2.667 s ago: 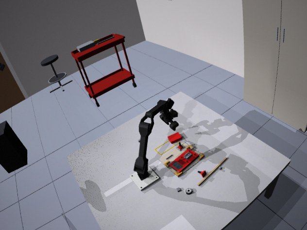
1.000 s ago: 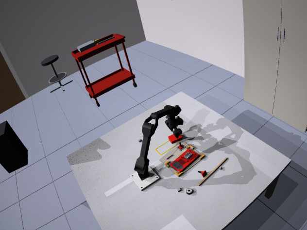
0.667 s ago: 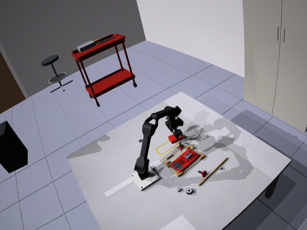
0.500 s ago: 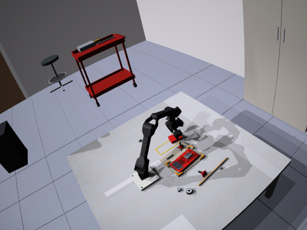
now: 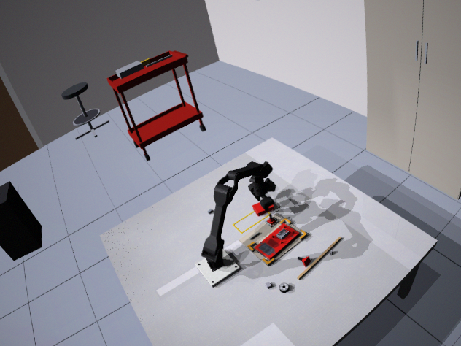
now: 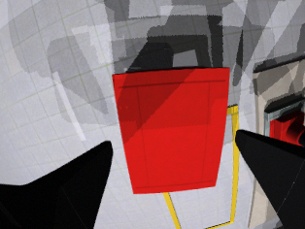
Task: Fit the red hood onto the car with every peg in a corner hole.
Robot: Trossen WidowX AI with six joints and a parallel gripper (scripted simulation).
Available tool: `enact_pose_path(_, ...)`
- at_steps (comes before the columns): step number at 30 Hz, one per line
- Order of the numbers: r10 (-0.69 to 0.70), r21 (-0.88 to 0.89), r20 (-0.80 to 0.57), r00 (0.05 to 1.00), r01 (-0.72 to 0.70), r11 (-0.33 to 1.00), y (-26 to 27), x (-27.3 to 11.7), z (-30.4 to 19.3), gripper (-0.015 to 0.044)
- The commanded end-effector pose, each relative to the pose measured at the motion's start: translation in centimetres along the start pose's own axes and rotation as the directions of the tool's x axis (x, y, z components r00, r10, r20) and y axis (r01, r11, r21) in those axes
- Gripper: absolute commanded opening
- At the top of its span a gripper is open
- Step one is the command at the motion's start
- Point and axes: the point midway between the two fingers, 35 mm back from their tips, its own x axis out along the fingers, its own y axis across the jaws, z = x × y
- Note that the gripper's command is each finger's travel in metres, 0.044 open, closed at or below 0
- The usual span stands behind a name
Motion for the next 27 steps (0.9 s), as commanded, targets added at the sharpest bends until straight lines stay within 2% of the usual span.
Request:
enact_pose_path(1,0.004,0.003,-0.001,1.000,-0.004,1.000,0.1,0.3,0.0,0.0440)
enact_pose_path(27,0.004,0.003,-0.001,1.000,-0.004,1.000,0.1,1.6,0.0,0.0440)
